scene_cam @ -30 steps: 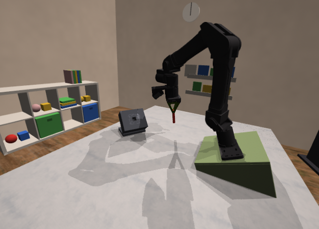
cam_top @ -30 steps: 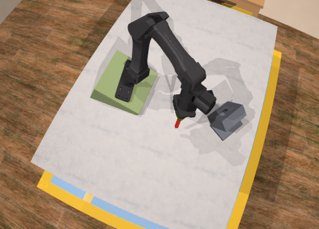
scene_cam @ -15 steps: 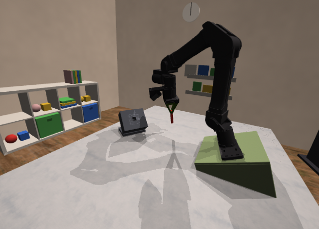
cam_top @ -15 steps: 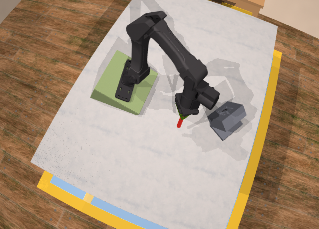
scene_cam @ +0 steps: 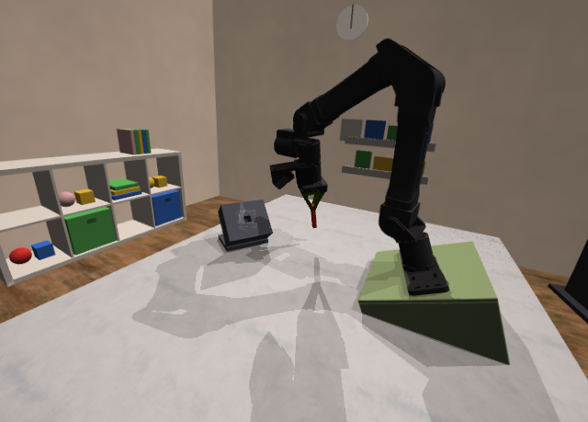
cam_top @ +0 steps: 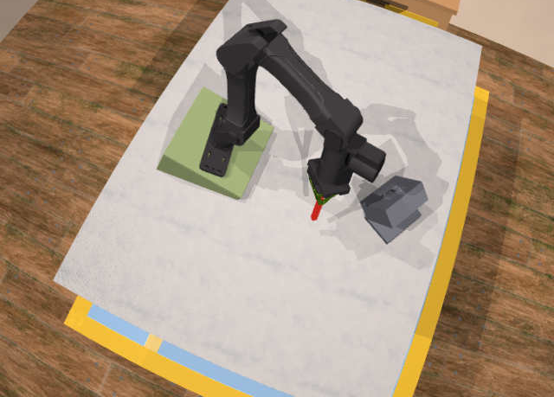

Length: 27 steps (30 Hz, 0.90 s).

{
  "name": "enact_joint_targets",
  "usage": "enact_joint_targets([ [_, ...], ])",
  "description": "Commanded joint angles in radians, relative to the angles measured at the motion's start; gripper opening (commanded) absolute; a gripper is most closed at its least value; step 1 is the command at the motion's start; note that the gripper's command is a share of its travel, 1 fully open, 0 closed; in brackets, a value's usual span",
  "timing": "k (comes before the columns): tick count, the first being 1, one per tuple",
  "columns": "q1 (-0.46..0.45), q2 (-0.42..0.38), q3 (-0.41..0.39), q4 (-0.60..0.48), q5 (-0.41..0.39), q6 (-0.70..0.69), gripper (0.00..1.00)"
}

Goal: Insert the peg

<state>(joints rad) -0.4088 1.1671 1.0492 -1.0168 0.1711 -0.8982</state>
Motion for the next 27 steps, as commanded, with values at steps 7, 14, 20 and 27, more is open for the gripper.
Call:
enact_joint_targets([
  [7,0.051,-0.016,-0.026,0.028,0.056,0.029,0.0],
  [14,0.097,-0.03,-0.031,0.041,0.095,0.045,0.0],
  [20,0.125,-0.015,-0.035,0.048,0.119,0.055,0.0],
  [27,0.171,-0.034,-0.04,0.06,0.157,0.071,0.0],
])
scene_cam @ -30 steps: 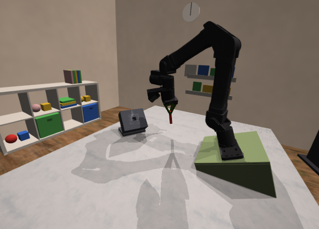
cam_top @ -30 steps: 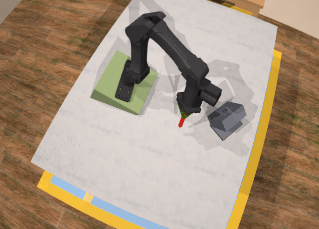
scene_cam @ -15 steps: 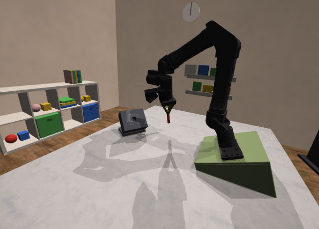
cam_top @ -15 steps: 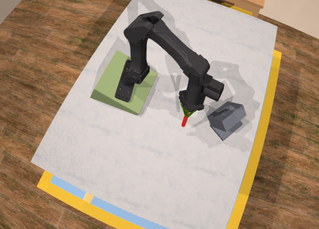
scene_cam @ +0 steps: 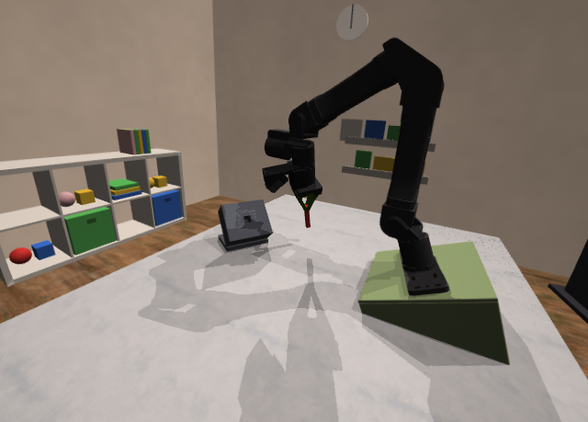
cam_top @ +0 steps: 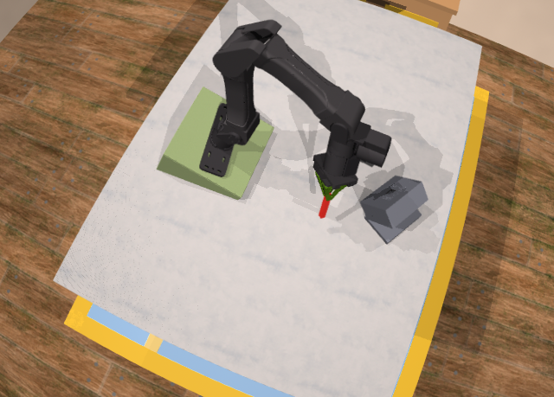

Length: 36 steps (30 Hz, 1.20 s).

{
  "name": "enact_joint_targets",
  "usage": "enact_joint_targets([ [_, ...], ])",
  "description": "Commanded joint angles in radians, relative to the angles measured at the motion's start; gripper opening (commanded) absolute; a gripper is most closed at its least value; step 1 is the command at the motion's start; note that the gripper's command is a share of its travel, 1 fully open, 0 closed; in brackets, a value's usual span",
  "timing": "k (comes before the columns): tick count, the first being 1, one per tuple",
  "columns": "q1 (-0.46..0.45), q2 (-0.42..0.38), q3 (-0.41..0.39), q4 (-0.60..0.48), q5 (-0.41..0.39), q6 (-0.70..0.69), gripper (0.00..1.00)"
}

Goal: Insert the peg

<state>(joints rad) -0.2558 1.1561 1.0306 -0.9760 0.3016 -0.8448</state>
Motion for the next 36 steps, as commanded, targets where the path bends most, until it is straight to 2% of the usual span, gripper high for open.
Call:
enact_joint_targets([
  [1,0.024,-0.025,-0.022,0.021,0.032,0.019,0.0],
  [10,0.072,-0.012,-0.029,0.034,0.073,0.036,0.0],
  [36,0.231,-0.042,-0.048,0.076,0.208,0.091,0.0],
])
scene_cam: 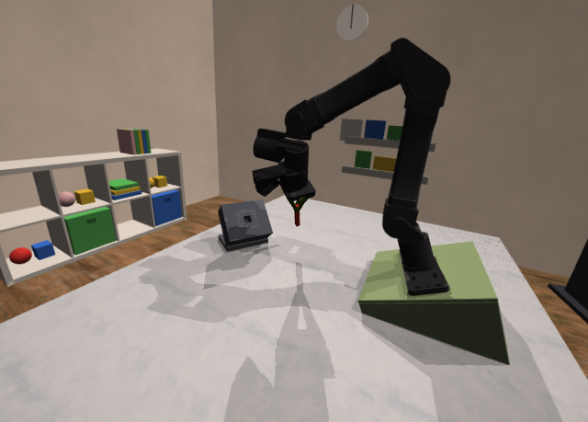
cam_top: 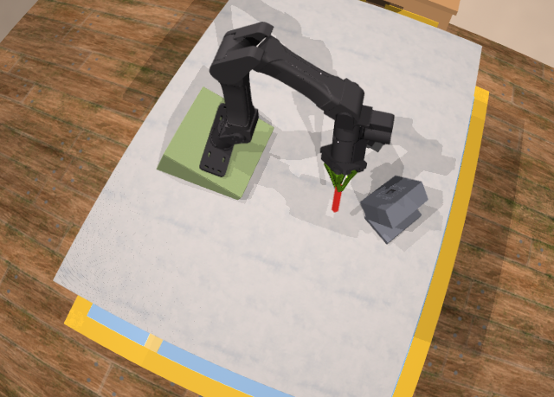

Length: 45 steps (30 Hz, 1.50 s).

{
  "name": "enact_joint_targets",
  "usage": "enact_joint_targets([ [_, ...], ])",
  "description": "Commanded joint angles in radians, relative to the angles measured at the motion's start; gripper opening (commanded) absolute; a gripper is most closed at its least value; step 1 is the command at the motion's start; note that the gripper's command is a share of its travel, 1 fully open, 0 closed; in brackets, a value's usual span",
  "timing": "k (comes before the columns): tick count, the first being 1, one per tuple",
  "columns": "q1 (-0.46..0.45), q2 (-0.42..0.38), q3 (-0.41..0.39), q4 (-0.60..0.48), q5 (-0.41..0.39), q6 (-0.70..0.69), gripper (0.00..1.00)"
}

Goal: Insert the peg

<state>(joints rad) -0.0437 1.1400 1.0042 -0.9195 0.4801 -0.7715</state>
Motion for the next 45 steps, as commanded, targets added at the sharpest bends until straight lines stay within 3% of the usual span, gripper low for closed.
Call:
enact_joint_targets([
  [1,0.025,-0.026,-0.023,0.021,0.035,0.021,0.0],
  [45,0.279,-0.035,-0.055,0.089,0.25,0.109,0.0],
])
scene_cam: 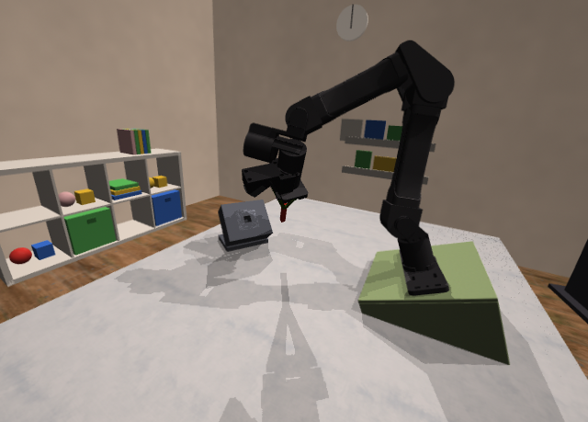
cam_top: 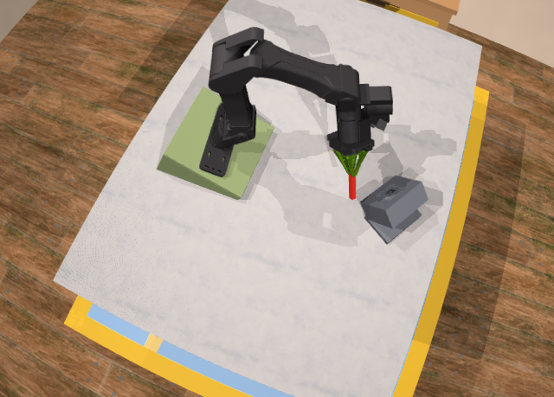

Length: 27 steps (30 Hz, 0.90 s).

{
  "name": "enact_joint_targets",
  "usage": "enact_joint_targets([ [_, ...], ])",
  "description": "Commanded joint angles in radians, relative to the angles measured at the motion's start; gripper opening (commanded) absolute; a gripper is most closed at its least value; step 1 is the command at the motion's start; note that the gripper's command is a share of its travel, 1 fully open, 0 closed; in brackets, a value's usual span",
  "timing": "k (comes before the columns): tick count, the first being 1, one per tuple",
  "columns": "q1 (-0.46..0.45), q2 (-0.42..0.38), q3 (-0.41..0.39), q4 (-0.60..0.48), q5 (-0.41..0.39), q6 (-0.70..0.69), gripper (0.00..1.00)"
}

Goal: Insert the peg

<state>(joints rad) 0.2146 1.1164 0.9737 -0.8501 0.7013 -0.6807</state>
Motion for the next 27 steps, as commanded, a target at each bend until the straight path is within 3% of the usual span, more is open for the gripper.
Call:
enact_joint_targets([
  [1,0.027,-0.015,-0.025,0.021,0.035,0.02,0.0],
  [27,0.186,-0.036,-0.044,0.063,0.17,0.076,0.0],
])
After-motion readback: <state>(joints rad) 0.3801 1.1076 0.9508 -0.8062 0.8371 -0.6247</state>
